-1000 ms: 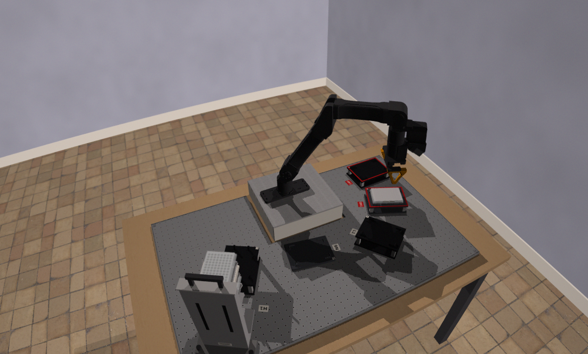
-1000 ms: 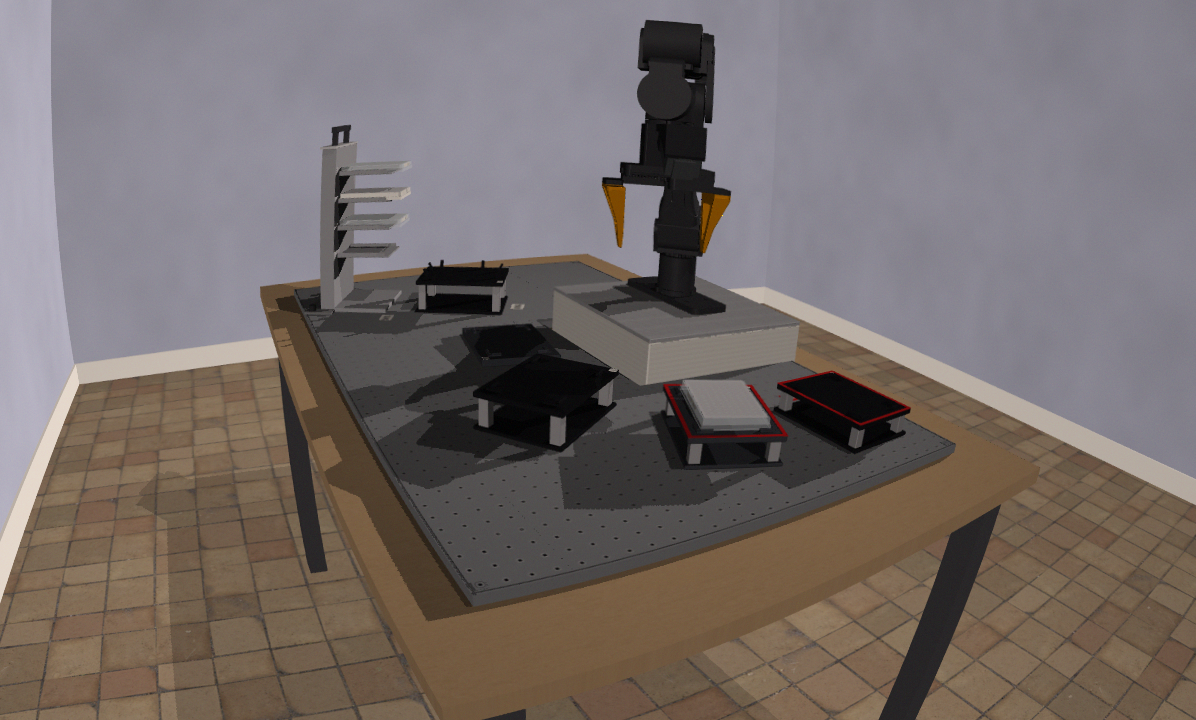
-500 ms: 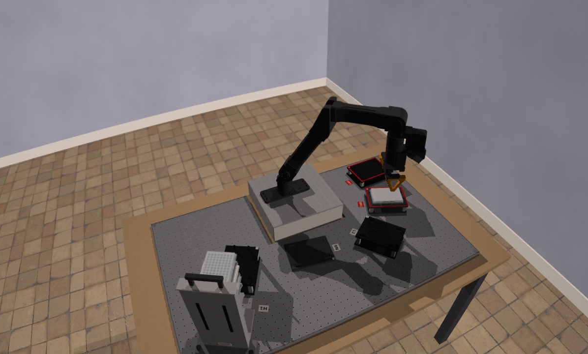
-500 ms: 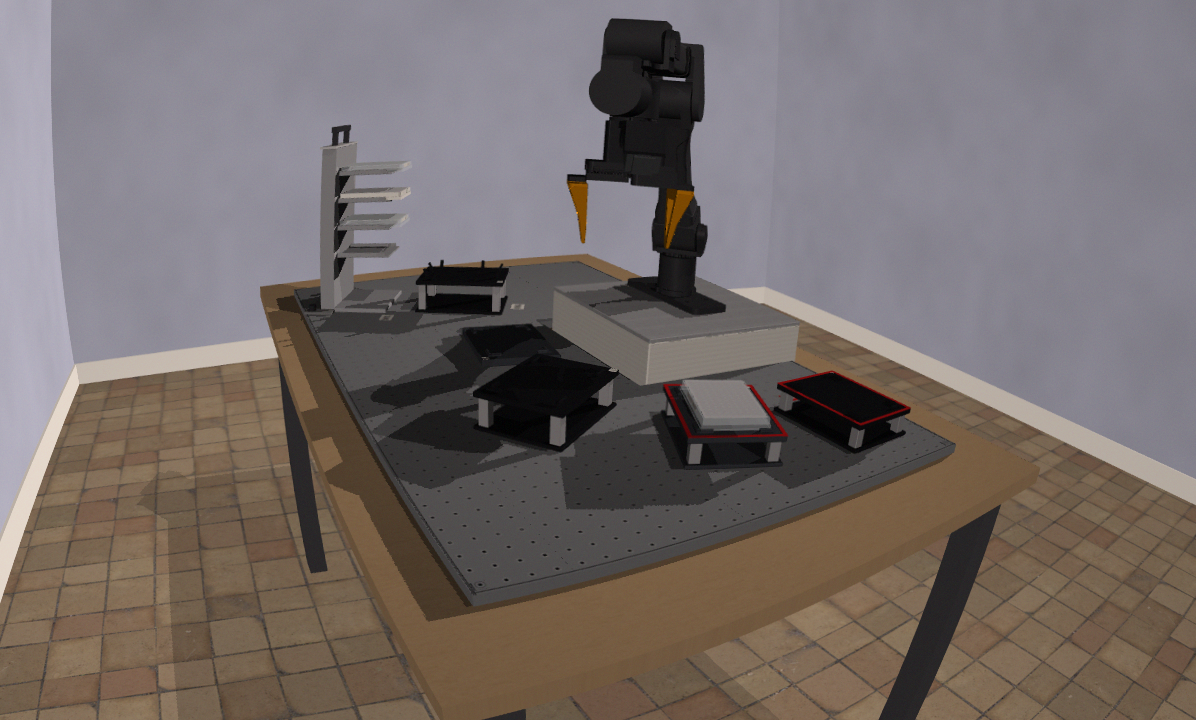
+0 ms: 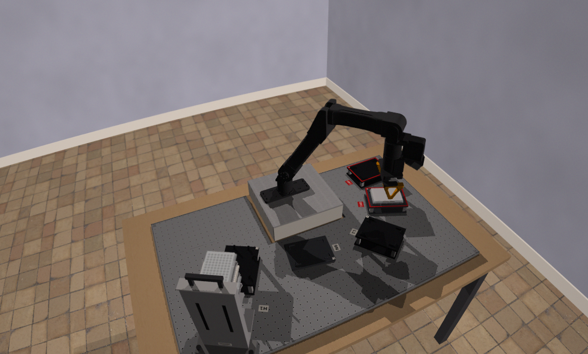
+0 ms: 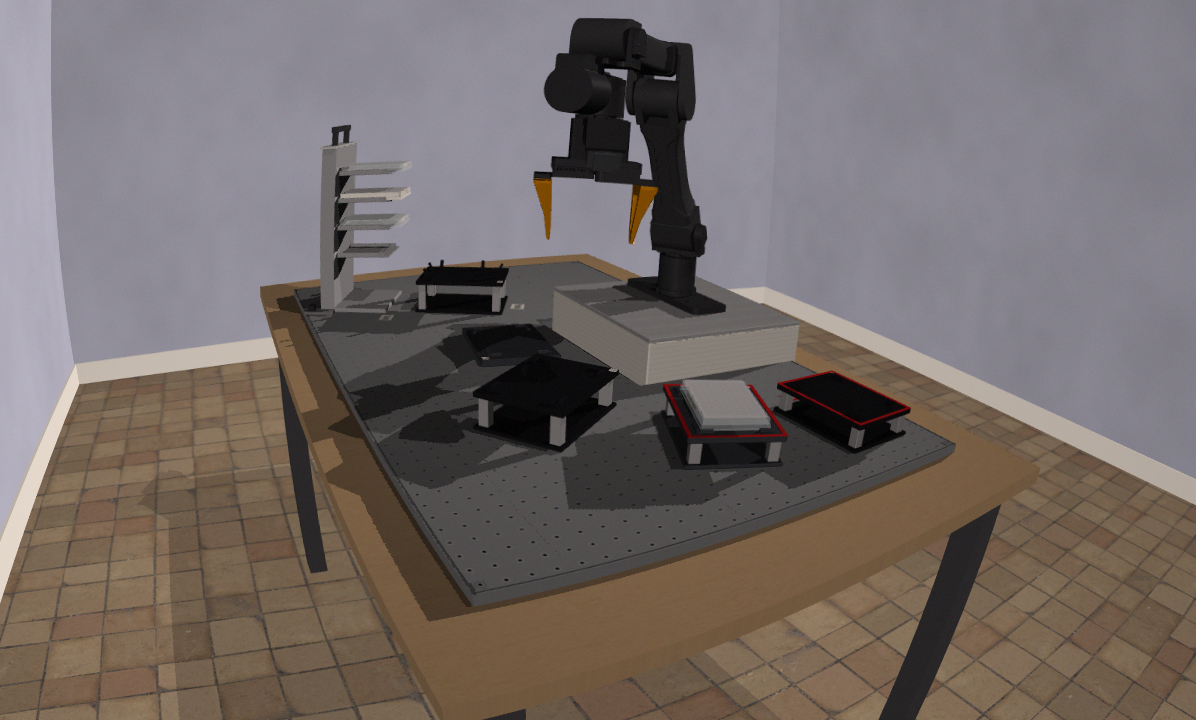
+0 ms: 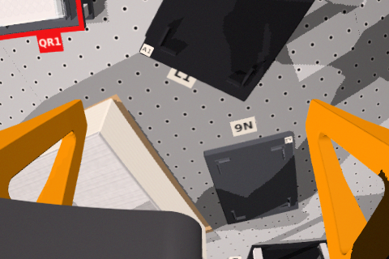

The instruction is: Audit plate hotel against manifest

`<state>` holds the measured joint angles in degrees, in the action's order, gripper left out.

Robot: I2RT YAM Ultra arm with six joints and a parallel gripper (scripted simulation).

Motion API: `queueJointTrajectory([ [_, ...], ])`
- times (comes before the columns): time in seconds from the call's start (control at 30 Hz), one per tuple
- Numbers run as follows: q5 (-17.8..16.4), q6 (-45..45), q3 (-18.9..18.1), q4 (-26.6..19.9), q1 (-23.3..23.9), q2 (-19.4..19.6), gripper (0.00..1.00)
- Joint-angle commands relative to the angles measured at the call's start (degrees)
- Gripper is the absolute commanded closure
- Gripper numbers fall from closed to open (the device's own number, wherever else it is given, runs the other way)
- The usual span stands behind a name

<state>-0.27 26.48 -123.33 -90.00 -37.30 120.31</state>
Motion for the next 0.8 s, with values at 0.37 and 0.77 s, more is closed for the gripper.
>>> queueJointTrajectory([
  [0.37, 1.1, 1.5, -3.4, 0.4, 6.2, -2.2, 0.0],
  [0.77, 3.0, -2.6, 13.6, 10.2, 10.9, -11.6, 0.0],
])
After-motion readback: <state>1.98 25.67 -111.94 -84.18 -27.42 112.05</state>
